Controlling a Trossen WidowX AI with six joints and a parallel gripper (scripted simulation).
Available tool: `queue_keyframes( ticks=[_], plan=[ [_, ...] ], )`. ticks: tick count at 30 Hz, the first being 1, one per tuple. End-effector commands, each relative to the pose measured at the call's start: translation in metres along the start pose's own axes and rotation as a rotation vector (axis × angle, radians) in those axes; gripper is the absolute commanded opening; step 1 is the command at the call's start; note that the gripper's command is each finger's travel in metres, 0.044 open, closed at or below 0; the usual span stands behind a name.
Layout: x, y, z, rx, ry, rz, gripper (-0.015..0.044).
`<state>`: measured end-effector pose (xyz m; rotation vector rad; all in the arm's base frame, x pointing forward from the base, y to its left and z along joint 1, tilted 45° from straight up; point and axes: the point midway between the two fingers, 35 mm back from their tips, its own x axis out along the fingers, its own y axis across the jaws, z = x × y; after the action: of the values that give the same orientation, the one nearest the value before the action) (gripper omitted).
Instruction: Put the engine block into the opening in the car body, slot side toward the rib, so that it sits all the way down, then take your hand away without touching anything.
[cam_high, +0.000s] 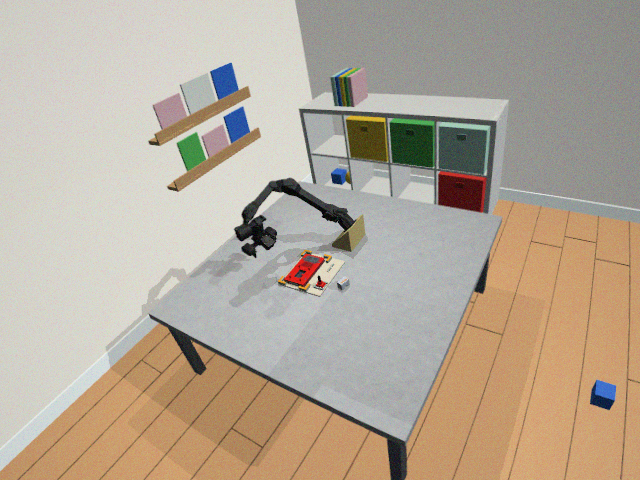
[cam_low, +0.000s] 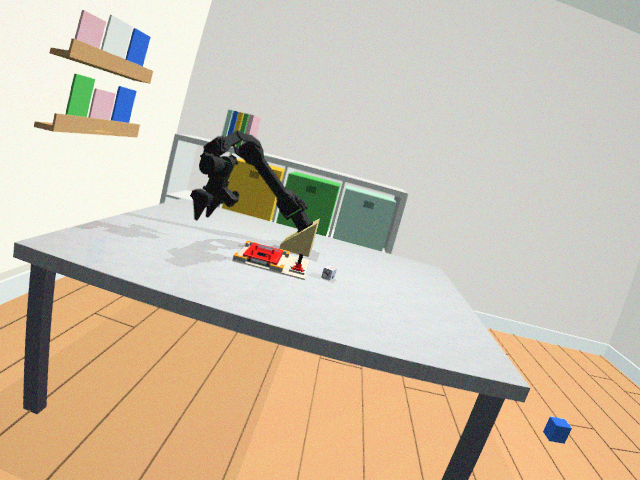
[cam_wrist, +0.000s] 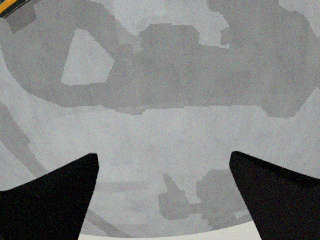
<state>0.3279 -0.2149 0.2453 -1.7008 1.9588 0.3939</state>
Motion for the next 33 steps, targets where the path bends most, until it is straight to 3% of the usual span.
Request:
queue_keyframes(
  ticks=[1, 33],
  plan=[
    [0.0, 0.0, 0.0, 0.006, 0.0, 0.0, 0.0426],
    [-0.003, 0.0002, -0.0036, 1.088, -0.066, 0.033, 0.044]
  ],
)
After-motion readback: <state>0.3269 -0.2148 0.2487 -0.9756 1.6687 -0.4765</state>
